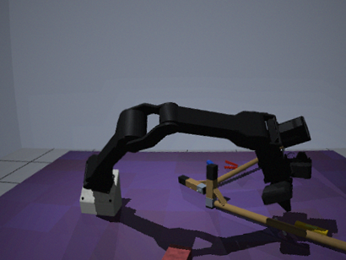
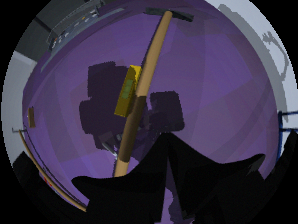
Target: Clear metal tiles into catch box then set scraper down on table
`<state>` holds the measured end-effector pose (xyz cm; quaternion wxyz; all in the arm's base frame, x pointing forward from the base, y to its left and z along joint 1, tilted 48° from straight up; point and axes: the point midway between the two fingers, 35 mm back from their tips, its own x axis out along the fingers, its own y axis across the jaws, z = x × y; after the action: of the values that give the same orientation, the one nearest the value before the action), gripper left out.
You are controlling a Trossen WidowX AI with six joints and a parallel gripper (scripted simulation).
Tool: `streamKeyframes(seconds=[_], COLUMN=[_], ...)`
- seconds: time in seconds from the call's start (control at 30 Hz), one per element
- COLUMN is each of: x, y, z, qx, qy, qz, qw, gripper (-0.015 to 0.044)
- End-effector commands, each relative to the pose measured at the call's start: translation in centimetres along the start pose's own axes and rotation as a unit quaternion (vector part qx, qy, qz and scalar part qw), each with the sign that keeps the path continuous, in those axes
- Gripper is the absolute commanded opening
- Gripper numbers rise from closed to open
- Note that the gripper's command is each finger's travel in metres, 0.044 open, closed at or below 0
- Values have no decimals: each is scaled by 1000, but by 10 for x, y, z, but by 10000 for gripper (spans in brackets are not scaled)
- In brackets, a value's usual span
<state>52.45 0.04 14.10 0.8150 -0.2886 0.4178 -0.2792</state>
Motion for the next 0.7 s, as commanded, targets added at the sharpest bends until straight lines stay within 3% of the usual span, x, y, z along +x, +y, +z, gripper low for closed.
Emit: streamKeyframes(seconds=[0.0,0.67], x=[13,57], y=[1,-2], z=[-7,-30], qx=[-4,-6], qy=[3,0], qz=[2,0], qw=[1000,1000], gripper=[0,0])
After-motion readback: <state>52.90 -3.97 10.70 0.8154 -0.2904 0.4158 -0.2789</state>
